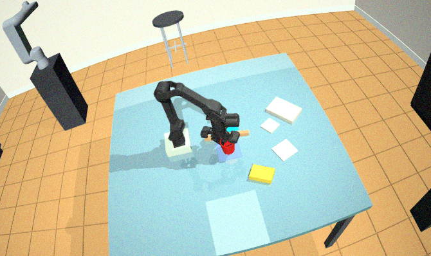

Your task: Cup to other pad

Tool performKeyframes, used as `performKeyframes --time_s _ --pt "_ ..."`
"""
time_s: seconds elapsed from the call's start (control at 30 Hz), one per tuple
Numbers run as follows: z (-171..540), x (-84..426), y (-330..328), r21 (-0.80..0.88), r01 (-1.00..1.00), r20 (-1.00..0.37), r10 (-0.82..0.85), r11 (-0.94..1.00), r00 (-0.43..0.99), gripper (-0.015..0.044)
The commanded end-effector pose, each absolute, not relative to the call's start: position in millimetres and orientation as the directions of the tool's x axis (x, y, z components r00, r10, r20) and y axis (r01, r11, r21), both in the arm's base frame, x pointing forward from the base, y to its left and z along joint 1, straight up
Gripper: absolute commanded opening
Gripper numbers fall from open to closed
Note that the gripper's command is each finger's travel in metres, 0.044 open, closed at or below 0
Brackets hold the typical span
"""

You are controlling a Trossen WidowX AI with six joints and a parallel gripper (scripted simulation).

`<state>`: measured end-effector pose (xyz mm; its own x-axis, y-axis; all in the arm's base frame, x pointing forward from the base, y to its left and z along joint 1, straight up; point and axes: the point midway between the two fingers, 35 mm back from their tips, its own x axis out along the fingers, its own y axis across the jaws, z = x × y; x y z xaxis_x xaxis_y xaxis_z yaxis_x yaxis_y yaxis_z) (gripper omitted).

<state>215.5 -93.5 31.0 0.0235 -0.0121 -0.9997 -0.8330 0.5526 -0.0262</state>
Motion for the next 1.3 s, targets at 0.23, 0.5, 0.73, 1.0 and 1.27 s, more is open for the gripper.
performKeyframes --time_s 0.23,0.5,0.73,1.0,1.27 --pt "32.9 215.7 -93.6 -0.027 -0.833 -1.0 -0.012 0.553 0.024 0.0" --pt "56.5 215.4 -93.6 -0.026 -0.834 -1.0 -0.01 0.551 0.025 0.0" --pt "80.9 211.1 -92.7 -0.025 -0.836 -1.0 -0.008 0.549 0.025 0.0" --pt "81.4 209.0 -93.3 -0.025 -0.836 -1.0 -0.008 0.549 0.025 0.0" --pt "79.2 208.4 -93.9 -0.019 -0.833 -1.0 -0.009 0.553 0.017 0.0"
